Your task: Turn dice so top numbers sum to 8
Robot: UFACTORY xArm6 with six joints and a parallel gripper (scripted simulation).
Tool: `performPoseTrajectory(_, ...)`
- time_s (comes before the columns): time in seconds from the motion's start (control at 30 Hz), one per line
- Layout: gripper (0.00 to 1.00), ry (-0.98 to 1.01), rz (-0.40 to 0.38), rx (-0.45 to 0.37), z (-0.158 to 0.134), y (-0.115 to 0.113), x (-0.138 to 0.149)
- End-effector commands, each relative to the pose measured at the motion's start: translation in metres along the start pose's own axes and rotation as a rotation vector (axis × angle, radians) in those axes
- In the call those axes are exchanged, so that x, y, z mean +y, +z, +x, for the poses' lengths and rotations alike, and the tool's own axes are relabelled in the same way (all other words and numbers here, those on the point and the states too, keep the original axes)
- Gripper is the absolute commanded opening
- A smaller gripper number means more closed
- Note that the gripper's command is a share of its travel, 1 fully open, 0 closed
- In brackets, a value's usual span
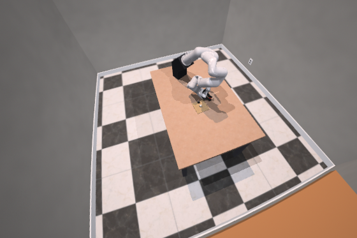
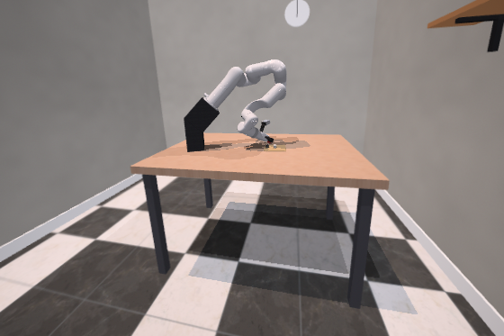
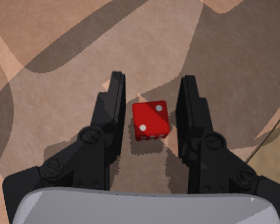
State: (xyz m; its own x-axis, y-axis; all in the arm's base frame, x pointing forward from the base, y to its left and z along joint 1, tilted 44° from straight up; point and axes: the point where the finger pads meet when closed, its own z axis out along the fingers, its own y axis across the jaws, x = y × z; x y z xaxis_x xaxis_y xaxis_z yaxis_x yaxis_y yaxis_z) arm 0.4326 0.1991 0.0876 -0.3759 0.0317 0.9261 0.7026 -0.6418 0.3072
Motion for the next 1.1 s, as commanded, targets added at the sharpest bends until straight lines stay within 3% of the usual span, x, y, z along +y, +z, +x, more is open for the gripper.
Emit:
performPoseTrajectory(0.0, 0.36, 0.0, 0.0, 0.0, 0.0, -0.005, 0.0)
performPoseTrajectory(0.5, 0.36, 0.0, 0.0, 0.0, 0.0, -0.046, 0.0)
performPoseTrajectory(0.87, 0.36, 0.0, 0.0, 0.0, 0.002, -0.05, 0.0)
performPoseTrajectory(1.07, 0.36, 0.0, 0.0, 0.0, 0.02, -0.06, 0.0)
